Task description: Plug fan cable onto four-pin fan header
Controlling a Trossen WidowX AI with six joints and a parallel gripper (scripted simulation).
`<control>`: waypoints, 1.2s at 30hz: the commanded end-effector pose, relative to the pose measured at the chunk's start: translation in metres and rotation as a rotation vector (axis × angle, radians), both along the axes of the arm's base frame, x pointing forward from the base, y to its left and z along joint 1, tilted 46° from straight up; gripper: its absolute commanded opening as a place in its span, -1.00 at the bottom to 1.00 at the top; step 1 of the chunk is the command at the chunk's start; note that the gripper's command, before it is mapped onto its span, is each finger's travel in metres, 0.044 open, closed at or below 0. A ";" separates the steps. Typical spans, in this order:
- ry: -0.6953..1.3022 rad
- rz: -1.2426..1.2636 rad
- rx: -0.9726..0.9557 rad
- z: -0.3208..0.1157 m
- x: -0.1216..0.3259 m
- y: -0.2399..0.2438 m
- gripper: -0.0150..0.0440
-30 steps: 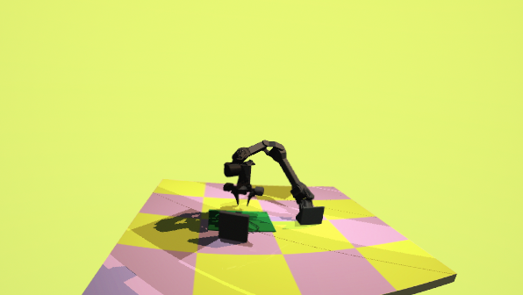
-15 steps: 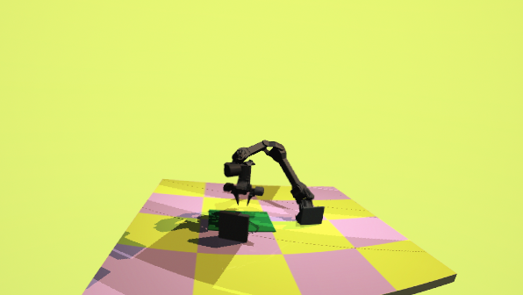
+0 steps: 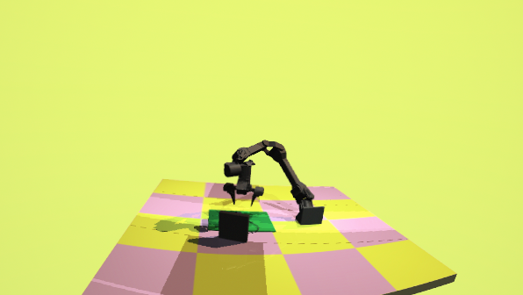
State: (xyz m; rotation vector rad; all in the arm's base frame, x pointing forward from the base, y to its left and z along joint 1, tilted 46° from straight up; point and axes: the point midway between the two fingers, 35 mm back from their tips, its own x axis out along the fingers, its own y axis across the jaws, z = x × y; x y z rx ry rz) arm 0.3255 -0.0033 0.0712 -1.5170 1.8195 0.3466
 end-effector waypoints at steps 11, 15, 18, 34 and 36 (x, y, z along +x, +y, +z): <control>-0.002 0.000 -0.003 0.000 0.000 0.000 1.00; -0.002 0.000 -0.003 0.000 0.000 0.000 1.00; -0.002 0.000 -0.003 0.000 0.000 0.000 1.00; 0.153 0.033 -0.172 0.008 0.023 0.002 0.22; 0.153 0.033 -0.172 0.008 0.023 0.002 0.22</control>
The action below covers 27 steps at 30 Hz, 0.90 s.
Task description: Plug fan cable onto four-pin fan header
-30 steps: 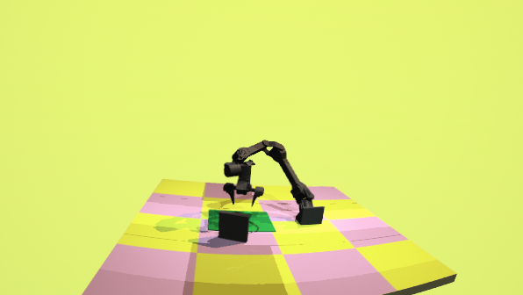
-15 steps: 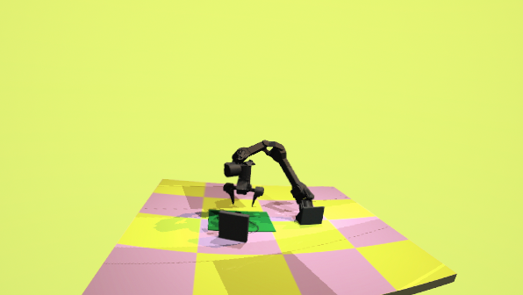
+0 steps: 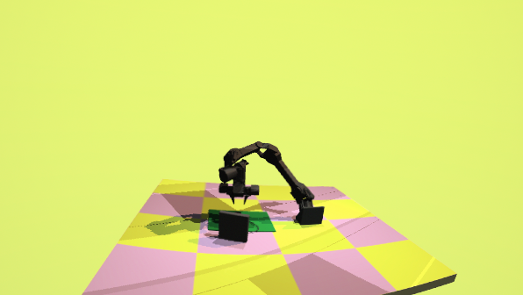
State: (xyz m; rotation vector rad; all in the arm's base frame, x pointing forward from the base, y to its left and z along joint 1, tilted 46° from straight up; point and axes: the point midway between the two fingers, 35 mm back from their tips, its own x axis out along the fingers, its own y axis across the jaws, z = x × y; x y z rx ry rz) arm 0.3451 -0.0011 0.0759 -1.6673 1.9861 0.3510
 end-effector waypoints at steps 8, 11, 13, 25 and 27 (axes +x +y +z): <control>-0.028 -0.005 -0.028 -0.010 0.003 -0.012 0.22; -0.048 -0.012 -0.039 -0.020 0.002 -0.022 0.22; -0.048 -0.012 -0.039 -0.020 0.002 -0.022 0.22; -0.048 -0.012 -0.039 -0.031 0.002 -0.034 0.22; -0.048 -0.012 -0.039 -0.034 0.002 -0.036 0.22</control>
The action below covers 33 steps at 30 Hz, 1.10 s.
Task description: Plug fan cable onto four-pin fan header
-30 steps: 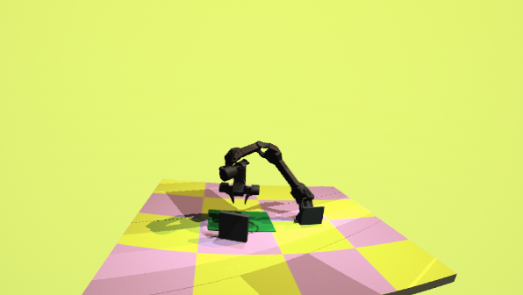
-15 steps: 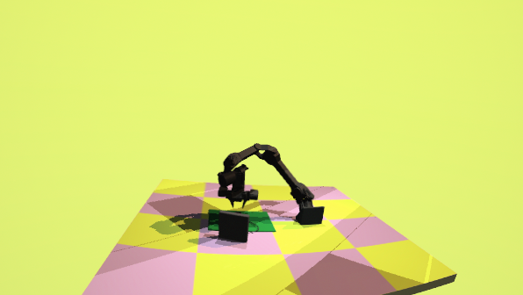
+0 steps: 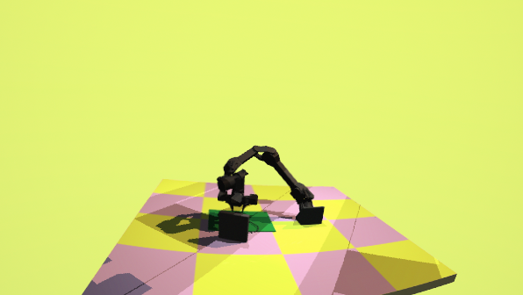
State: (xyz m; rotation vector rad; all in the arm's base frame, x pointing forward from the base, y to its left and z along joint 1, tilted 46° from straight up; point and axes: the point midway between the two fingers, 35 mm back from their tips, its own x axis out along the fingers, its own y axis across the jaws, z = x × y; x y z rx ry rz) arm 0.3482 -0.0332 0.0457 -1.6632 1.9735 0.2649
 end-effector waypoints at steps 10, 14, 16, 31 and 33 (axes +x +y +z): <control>0.007 0.003 -0.007 -0.014 -0.002 -0.016 0.22; 0.007 0.003 -0.008 -0.017 -0.002 -0.019 0.22; 0.001 -0.001 -0.002 -0.015 -0.001 -0.017 0.13; 0.001 -0.001 -0.002 -0.014 -0.001 -0.015 -0.49; 0.001 -0.001 -0.001 -0.010 0.000 -0.011 -0.49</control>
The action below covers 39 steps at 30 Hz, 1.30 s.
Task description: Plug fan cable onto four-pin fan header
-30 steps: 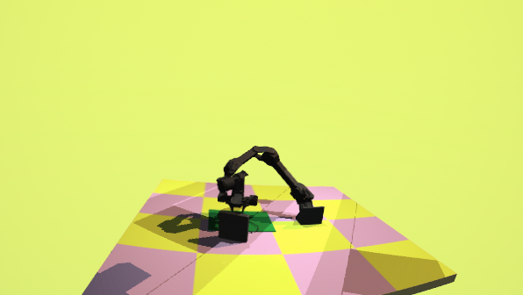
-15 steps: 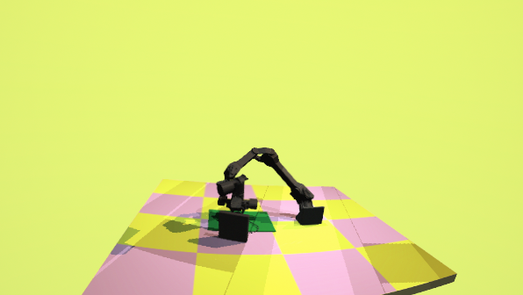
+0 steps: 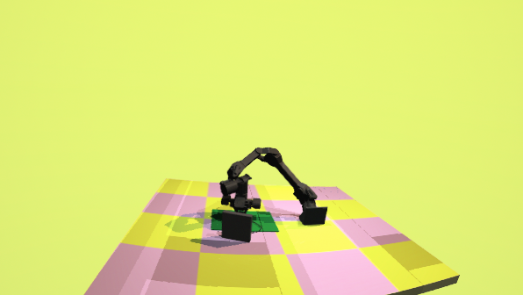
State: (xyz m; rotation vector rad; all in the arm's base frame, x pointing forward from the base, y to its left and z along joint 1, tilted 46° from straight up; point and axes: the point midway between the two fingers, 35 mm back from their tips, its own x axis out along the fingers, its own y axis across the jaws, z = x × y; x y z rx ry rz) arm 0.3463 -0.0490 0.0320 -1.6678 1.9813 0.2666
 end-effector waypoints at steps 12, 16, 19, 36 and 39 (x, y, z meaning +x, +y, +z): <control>-0.004 0.002 0.005 0.029 0.003 0.032 -0.49; -0.003 0.002 0.003 0.038 0.003 0.041 -0.49; -0.002 0.002 0.002 0.045 0.002 0.047 -0.49; -0.358 -0.217 0.088 0.049 -0.020 0.048 -0.49; -0.440 -0.273 0.110 0.049 -0.025 0.048 -0.49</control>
